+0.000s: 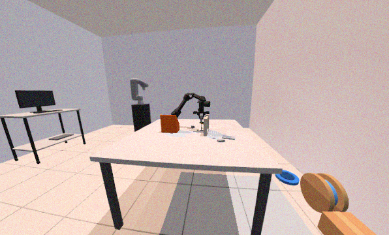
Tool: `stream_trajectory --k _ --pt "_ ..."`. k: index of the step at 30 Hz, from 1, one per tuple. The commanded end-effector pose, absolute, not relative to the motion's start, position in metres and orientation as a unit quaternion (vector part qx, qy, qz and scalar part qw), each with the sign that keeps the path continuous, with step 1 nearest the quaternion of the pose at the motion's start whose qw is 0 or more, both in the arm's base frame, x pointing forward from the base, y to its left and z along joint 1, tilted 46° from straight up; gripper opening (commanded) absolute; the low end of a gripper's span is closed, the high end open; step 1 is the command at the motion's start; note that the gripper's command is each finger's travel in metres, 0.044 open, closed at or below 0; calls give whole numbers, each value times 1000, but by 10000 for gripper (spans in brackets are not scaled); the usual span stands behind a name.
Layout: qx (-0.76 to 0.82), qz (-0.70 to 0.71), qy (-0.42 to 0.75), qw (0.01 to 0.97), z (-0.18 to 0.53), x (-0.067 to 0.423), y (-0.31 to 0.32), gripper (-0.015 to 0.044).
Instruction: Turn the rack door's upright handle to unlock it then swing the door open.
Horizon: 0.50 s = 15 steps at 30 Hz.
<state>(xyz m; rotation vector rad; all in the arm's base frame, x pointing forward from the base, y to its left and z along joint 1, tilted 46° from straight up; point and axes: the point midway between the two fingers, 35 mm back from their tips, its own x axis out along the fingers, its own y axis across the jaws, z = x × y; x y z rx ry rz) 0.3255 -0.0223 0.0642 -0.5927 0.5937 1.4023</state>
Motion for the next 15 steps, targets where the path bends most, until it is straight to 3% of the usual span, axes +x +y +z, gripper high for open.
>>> stream_trajectory --k 1,10,15 --pt "-334 650 198 654 64 326 -22 15" --pt "-345 653 187 648 64 326 -22 15" --pt "-345 653 187 648 64 326 -22 146"
